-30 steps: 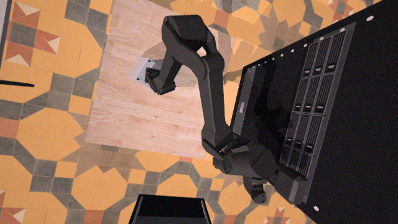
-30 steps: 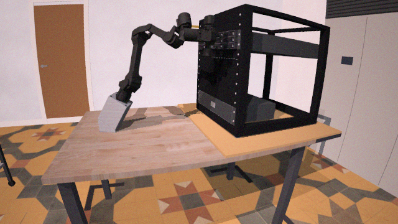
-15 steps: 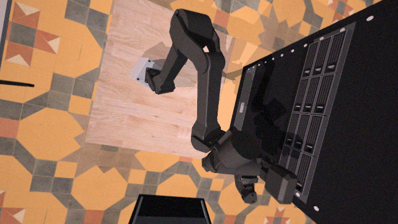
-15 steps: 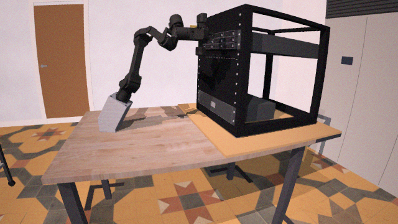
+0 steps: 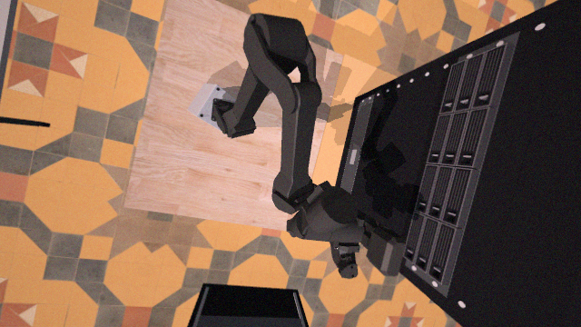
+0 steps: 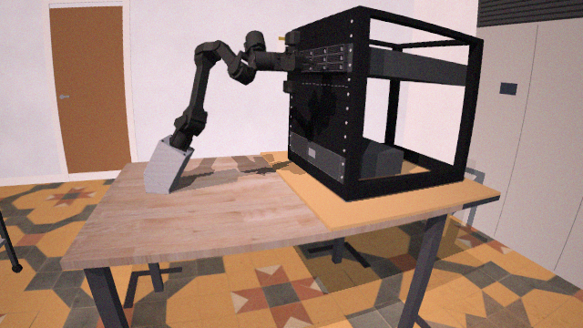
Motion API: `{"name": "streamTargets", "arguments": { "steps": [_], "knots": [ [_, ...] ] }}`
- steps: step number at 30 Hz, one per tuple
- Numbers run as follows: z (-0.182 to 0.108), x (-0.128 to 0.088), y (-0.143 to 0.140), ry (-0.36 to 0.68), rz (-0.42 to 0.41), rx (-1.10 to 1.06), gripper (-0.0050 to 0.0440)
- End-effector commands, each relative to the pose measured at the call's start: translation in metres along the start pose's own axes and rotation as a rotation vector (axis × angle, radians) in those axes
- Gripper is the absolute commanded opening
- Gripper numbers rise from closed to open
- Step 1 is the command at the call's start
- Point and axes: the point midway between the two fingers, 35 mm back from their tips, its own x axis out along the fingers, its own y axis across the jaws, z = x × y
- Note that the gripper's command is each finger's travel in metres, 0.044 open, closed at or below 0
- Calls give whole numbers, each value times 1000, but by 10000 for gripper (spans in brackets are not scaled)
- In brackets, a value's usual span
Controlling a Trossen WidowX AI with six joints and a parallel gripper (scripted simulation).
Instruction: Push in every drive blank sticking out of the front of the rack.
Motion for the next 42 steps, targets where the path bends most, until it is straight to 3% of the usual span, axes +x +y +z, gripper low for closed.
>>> {"name": "streamTargets", "arguments": {
  "steps": [1, 5, 42],
  "knots": [
    [-1, 5, -1, 0, 5, -5, -50],
    [-1, 15, -1, 0, 5, -5, -50],
    [1, 22, 7, 0, 5, -5, -50]
  ]
}}
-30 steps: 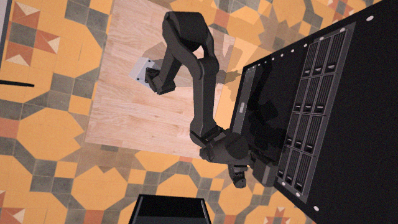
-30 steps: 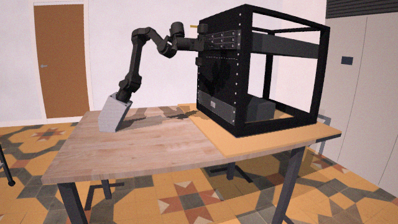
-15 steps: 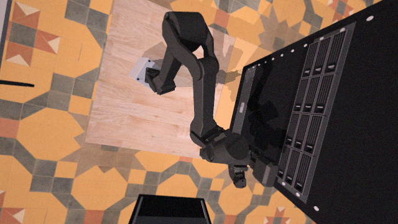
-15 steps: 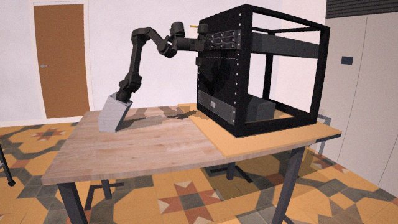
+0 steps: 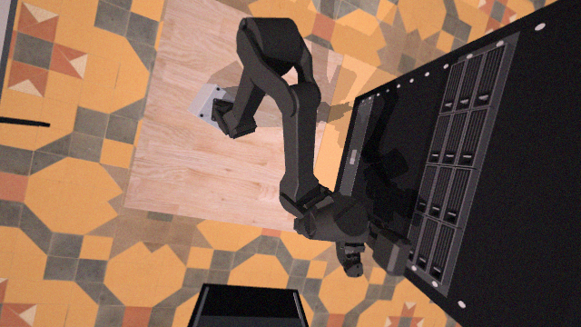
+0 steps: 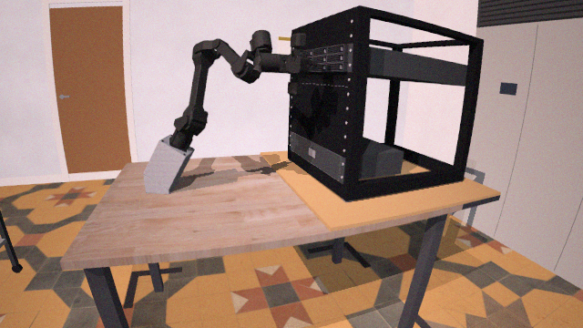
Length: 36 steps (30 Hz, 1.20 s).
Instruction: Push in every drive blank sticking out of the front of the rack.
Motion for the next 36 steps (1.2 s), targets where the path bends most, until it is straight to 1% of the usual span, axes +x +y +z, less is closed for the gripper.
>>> {"name": "streamTargets", "arguments": {
  "steps": [1, 16, 21, 33, 36],
  "knots": [
    [-2, 5, 13, 8, 17, -25, -50],
    [-2, 5, 13, 8, 17, -25, -50],
    [-2, 13, 13, 8, 17, -25, -50],
    [-2, 15, 13, 8, 17, -25, -50],
    [-2, 19, 13, 8, 17, -25, -50]
  ]
}}
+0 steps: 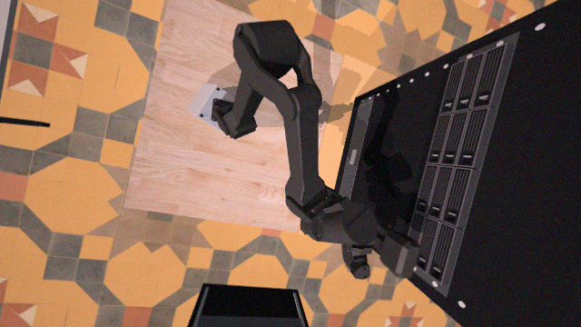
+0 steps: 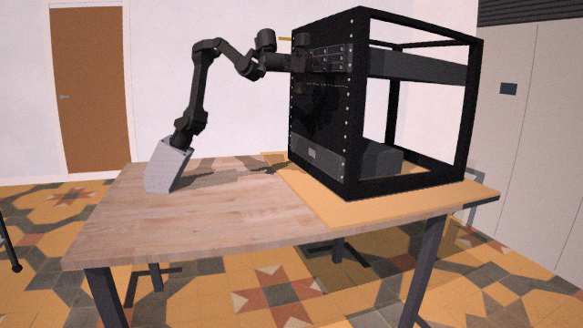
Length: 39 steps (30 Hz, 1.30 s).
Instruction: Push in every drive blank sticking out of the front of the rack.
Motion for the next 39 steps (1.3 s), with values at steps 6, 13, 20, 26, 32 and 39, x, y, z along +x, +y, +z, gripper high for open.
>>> {"name": "streamTargets", "arguments": {
  "steps": [6, 13, 20, 26, 32, 39],
  "knots": [
    [-3, 12, 11, 8, 18, -24, -50],
    [-3, 12, 11, 8, 18, -24, -50],
    [-3, 12, 11, 8, 18, -24, -50],
    [-3, 12, 11, 8, 18, -24, -50],
    [-3, 18, 12, 8, 18, -24, -50],
    [-3, 22, 12, 8, 18, -24, -50]
  ]
}}
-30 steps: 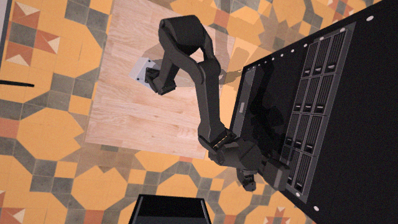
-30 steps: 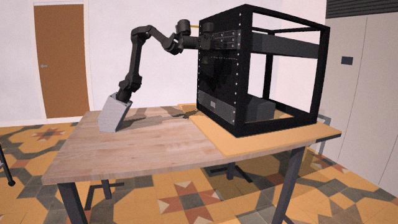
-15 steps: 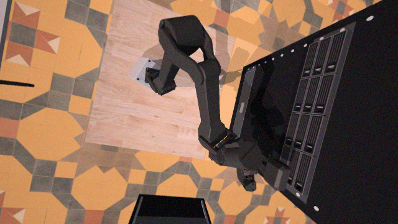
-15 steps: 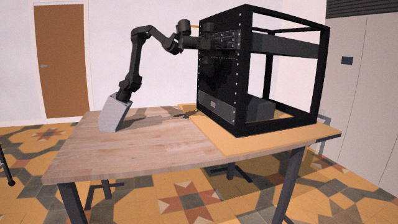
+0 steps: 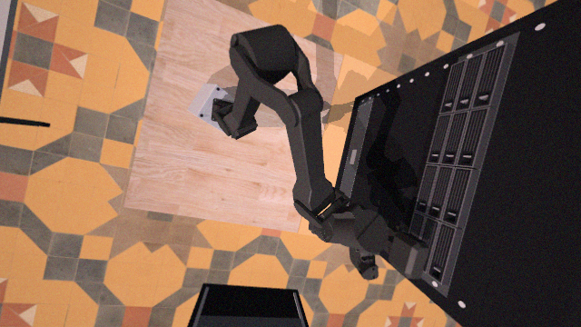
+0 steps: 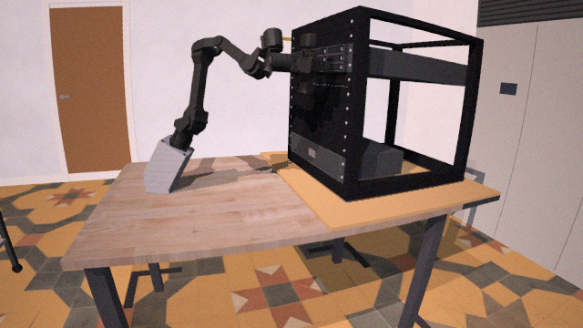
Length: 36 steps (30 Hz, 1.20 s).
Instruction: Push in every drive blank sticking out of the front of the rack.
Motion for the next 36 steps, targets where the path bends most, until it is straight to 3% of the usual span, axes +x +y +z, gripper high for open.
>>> {"name": "streamTargets", "arguments": {
  "steps": [1, 36],
  "knots": [
    [-3, 4, 12, 6, 20, -25, -50],
    [-3, 7, 12, 6, 20, -25, -50]
  ]
}}
